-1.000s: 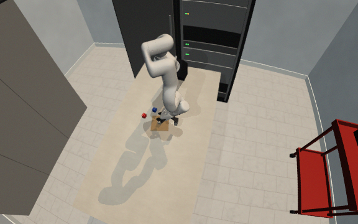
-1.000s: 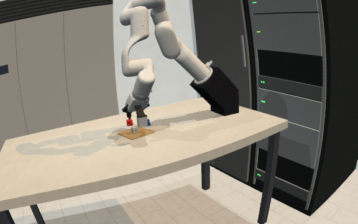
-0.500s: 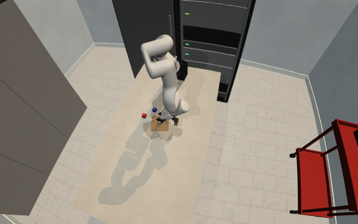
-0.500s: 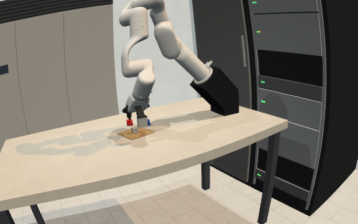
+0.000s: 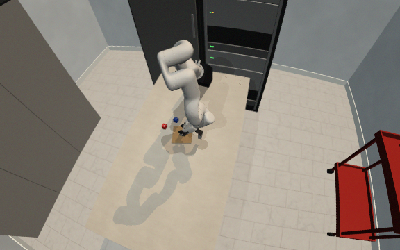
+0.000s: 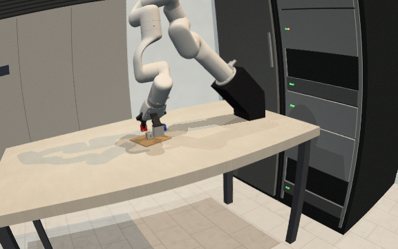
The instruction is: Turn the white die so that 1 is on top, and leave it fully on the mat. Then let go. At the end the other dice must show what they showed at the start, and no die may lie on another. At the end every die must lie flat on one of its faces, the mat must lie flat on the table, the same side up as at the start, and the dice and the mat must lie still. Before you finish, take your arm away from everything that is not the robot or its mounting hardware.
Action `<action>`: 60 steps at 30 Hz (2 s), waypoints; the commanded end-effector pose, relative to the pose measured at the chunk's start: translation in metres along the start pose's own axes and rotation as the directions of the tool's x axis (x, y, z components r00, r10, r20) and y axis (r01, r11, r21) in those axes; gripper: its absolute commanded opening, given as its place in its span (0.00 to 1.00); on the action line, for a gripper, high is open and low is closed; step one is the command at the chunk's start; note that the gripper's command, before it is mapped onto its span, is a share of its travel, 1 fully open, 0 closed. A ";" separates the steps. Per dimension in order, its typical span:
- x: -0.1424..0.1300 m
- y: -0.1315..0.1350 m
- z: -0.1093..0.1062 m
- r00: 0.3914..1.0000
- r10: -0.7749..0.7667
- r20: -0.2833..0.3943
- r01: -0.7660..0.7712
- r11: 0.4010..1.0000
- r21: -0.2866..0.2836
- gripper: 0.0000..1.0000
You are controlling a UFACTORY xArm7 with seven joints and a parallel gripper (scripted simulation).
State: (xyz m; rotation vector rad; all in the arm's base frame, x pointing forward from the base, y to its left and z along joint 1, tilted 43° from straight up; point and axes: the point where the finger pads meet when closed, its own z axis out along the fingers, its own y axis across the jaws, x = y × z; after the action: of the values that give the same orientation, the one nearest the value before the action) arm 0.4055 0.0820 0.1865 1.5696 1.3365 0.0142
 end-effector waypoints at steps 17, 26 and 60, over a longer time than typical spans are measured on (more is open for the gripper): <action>0.022 0.001 0.021 1.000 0.000 0.003 0.000 1.000 -0.002 0.47; 0.028 0.001 0.028 1.000 0.000 0.003 0.000 1.000 -0.002 0.47; 0.035 0.001 0.034 1.000 0.000 0.003 0.000 1.000 -0.002 0.47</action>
State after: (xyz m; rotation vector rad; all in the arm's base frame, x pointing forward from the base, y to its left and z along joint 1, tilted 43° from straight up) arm 0.4391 0.0842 0.1507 1.5678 1.3333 0.0117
